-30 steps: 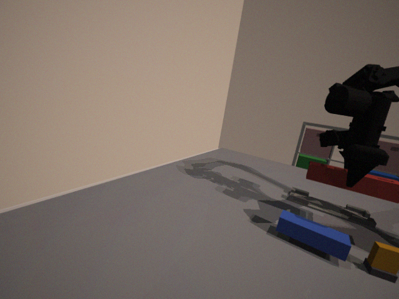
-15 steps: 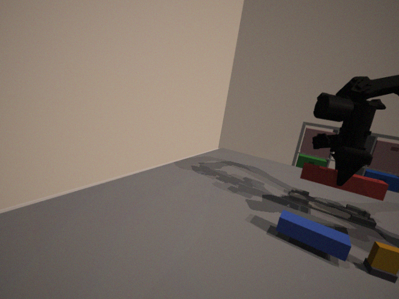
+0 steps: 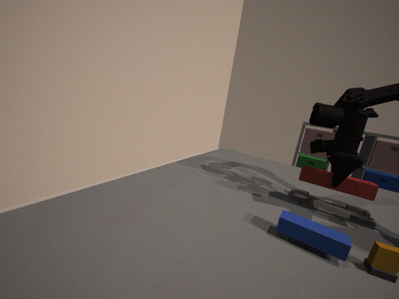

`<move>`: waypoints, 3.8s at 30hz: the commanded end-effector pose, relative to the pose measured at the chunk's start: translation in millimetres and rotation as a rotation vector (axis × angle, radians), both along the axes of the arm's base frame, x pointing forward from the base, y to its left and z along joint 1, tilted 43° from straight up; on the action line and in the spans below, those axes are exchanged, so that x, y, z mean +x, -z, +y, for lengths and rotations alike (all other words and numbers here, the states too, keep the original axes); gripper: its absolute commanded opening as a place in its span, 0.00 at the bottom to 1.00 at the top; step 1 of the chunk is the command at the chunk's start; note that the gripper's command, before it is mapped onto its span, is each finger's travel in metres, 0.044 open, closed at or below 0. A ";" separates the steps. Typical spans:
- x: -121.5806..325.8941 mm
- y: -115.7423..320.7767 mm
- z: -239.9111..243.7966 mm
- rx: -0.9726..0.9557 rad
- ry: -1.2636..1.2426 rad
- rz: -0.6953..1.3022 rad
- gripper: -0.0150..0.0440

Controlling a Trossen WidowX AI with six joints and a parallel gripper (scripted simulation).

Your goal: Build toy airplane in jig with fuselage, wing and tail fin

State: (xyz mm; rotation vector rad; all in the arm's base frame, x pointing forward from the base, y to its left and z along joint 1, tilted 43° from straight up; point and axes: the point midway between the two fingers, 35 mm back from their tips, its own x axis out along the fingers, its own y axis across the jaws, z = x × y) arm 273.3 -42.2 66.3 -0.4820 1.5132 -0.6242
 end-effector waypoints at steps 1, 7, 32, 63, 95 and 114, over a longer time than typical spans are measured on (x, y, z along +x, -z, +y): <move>-2.9 -6.6 -12.4 -0.006 -0.008 -0.006 0.25; -7.2 -12.9 -30.1 -0.012 -0.008 -0.005 0.25; -23.2 -28.2 -71.5 -0.040 -0.004 0.002 0.58; -22.7 -21.9 -79.1 -0.039 -0.004 0.002 0.58; -23.9 -1.9 -99.0 -0.039 0.000 -0.004 0.54; -23.9 -1.9 -99.0 -0.039 0.000 -0.004 0.88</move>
